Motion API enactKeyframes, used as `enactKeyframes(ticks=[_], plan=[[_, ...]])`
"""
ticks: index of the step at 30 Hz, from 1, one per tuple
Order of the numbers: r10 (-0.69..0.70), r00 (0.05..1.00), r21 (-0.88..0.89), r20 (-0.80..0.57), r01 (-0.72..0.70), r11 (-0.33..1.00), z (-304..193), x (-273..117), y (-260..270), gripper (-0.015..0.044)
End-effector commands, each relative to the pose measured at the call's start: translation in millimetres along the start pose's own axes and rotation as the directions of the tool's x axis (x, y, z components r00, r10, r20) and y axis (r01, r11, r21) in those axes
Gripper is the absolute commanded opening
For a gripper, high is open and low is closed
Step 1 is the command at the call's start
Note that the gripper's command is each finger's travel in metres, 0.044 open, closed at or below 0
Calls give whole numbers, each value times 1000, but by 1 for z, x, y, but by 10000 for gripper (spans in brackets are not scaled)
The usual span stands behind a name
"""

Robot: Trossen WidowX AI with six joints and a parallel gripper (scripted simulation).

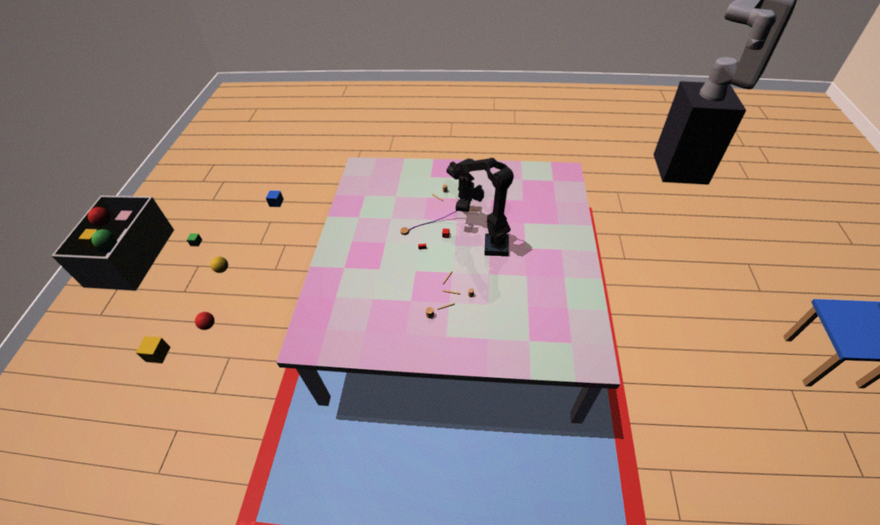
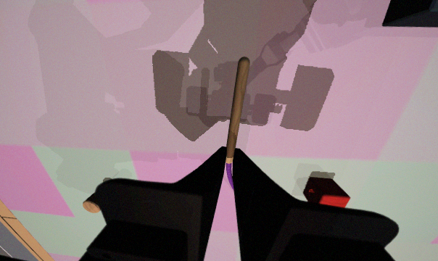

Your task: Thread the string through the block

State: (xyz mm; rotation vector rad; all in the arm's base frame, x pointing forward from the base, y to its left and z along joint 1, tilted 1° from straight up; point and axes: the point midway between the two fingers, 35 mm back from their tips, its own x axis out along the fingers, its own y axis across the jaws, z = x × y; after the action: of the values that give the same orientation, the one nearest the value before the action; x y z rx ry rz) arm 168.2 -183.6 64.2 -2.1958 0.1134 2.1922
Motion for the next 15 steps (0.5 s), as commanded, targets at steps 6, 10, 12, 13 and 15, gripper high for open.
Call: enactKeyframes(ticks=[6, 10, 12, 13, 15], plan=[[1, 1000, 0, -1, -1, 1000, 0, -2, 0, 0], [1, 1000, -25, -1, -1, 1000, -1, -2, 0, 0], [1, 1000, -92, -1, -1, 996, -2, -2, 0, 0], [1, 1000, -129, -2, -1, 992, -3, -2, 1, 0], [1, 1000, -202, -2, -2, 979, -5, -2, 1, 0]])
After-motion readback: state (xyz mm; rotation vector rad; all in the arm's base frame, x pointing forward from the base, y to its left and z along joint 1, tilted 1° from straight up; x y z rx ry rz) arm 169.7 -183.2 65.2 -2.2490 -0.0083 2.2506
